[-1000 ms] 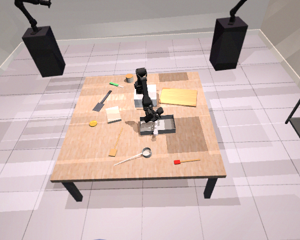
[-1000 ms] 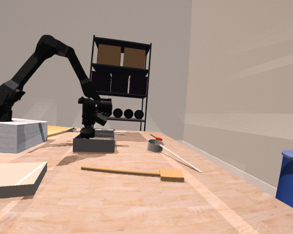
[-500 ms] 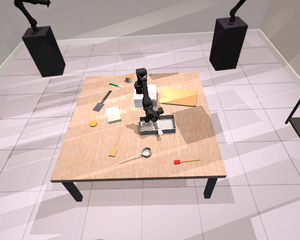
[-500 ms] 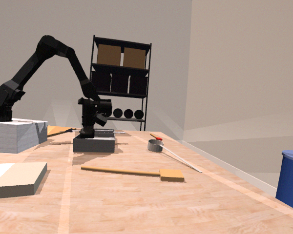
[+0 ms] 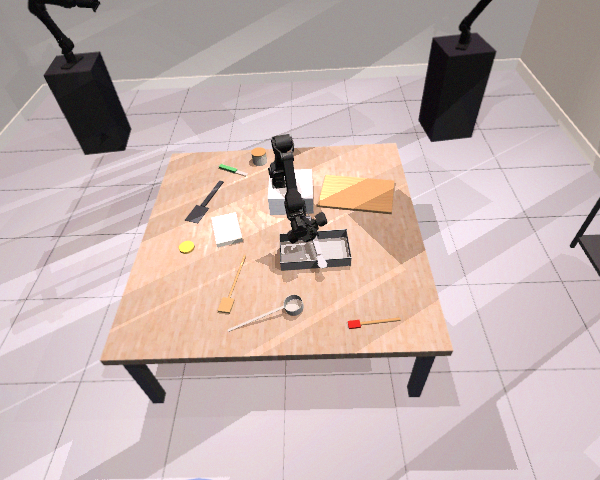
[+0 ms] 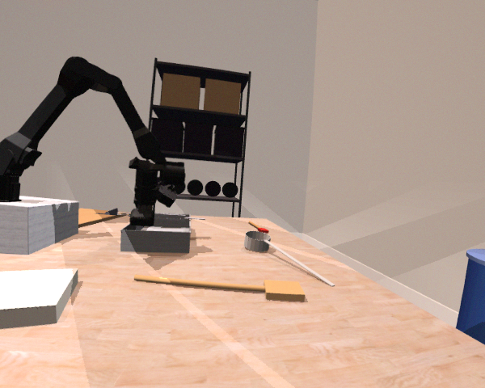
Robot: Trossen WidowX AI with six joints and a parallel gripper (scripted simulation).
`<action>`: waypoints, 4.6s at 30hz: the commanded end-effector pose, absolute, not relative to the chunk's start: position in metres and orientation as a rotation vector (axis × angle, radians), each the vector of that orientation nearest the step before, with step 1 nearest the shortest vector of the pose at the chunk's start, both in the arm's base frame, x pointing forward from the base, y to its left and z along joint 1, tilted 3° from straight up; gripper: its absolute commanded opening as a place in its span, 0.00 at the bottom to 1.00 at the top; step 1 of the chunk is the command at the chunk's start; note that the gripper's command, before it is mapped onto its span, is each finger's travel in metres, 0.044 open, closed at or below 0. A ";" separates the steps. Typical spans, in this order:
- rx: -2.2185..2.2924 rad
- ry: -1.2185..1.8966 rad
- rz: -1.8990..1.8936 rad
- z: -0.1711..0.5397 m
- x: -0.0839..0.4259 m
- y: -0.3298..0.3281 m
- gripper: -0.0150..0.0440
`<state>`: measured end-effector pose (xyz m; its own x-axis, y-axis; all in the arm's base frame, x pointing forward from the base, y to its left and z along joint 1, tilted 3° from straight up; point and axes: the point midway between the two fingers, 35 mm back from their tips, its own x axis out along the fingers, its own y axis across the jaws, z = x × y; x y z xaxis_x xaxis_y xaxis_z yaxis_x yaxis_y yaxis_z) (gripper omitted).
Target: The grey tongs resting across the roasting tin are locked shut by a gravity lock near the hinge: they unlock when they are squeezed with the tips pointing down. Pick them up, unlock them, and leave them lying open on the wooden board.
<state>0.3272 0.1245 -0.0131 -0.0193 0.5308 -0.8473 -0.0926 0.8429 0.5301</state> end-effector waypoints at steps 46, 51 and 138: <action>0.195 1.515 -0.104 0.047 0.323 0.116 0.00; 0.278 1.511 -0.182 0.053 0.320 0.132 0.00; -0.091 1.509 0.206 0.116 0.202 0.314 0.00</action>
<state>0.2043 0.3107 0.1133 0.0432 0.0752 -0.9962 -0.1043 0.9921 0.0703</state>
